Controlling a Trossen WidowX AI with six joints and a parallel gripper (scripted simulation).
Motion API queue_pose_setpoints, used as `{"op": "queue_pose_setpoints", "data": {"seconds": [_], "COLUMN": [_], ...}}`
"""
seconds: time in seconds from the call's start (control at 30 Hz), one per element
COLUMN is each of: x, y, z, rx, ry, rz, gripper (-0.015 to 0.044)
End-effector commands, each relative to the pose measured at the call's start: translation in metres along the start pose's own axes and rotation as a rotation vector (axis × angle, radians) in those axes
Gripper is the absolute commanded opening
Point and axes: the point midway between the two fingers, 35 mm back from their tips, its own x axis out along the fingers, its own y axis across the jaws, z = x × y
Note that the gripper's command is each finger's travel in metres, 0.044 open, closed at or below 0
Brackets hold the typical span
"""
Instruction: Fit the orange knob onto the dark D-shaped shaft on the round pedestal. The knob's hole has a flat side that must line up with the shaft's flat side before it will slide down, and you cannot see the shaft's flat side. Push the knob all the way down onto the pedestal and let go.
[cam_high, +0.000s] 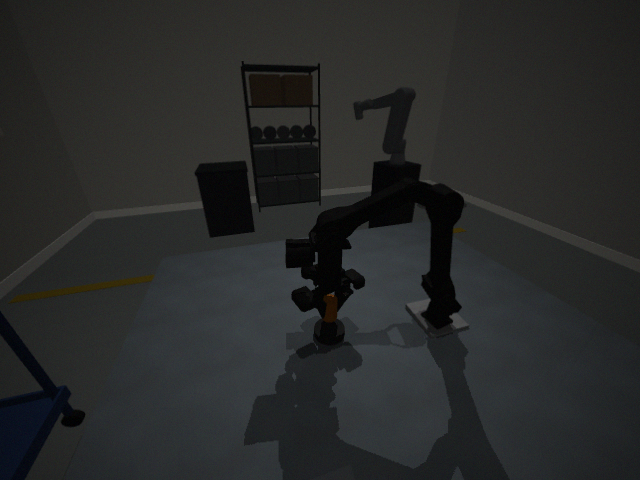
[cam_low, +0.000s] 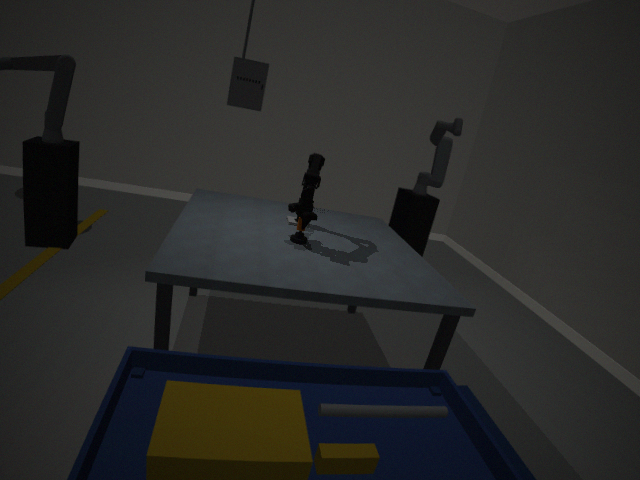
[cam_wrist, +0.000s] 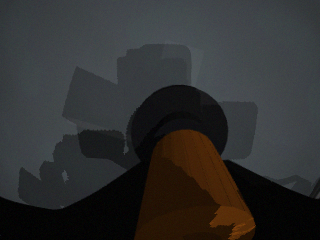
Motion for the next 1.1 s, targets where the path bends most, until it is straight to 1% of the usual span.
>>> {"op": "queue_pose_setpoints", "data": {"seconds": [0.0,0.43,0.63,0.73,0.87,1.07], "x": [0.0003,0.0013,-0.0041,-0.0044,-0.0042,-0.0019], "y": [0.0,0.0006,0.0013,0.0016,0.0023,0.0011], "z": [0.0002,0.0006,0.0011,0.0012,0.0014,0.0008], "rx": [0.006,0.006,0.006,0.06,0.205,0.215], "ry": [-0.002,-0.002,-0.002,-0.002,-0.002,-0.002], "rz": [0.0,0.0,0.0,0.0,0.0,0.0], "gripper": [0.0,0.0,0.0,0.0,0.0,0.0]}}
